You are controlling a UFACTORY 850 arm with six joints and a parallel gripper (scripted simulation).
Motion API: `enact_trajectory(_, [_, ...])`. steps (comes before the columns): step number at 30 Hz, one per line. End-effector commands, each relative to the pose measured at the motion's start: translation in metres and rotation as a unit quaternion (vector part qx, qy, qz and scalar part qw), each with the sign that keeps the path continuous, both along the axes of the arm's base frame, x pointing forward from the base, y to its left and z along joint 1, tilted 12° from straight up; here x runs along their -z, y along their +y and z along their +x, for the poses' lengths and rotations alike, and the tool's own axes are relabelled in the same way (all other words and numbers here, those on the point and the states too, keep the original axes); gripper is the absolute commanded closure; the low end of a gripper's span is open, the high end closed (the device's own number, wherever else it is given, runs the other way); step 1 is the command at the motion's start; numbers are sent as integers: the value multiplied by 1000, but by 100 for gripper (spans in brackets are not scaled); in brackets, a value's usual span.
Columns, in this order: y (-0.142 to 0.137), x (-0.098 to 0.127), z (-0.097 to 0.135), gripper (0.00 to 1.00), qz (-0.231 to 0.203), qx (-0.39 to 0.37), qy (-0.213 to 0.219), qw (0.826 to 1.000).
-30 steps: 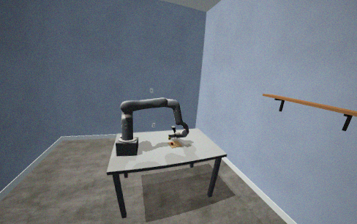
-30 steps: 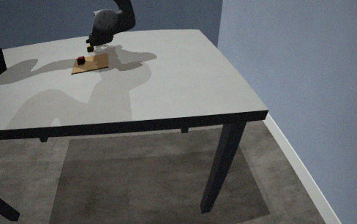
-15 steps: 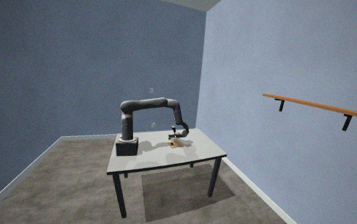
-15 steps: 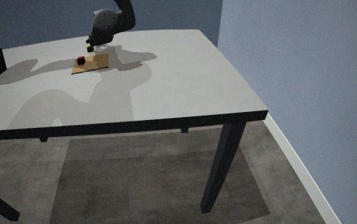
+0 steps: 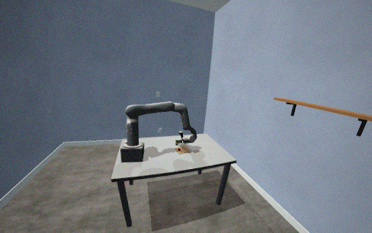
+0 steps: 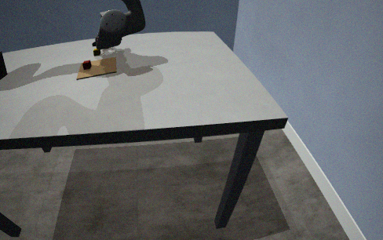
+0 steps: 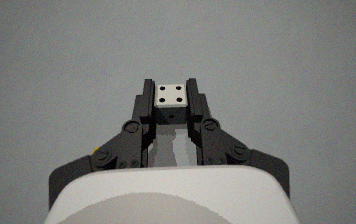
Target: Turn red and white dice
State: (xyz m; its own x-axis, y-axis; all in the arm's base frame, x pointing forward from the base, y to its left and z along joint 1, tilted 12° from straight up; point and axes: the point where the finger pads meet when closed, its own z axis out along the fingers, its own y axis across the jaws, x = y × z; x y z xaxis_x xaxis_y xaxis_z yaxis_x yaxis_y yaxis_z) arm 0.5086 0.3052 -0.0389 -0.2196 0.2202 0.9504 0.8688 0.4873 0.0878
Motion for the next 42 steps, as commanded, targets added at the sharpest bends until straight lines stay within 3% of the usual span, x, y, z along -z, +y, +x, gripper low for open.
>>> enact_trajectory(1, [0,-1,1,71,0,0,-1,1000])
enact_trajectory(8, [0,-1,1,58,0,0,-1,1000])
enact_trajectory(42, [0,-1,1,58,0,0,-1,1000])
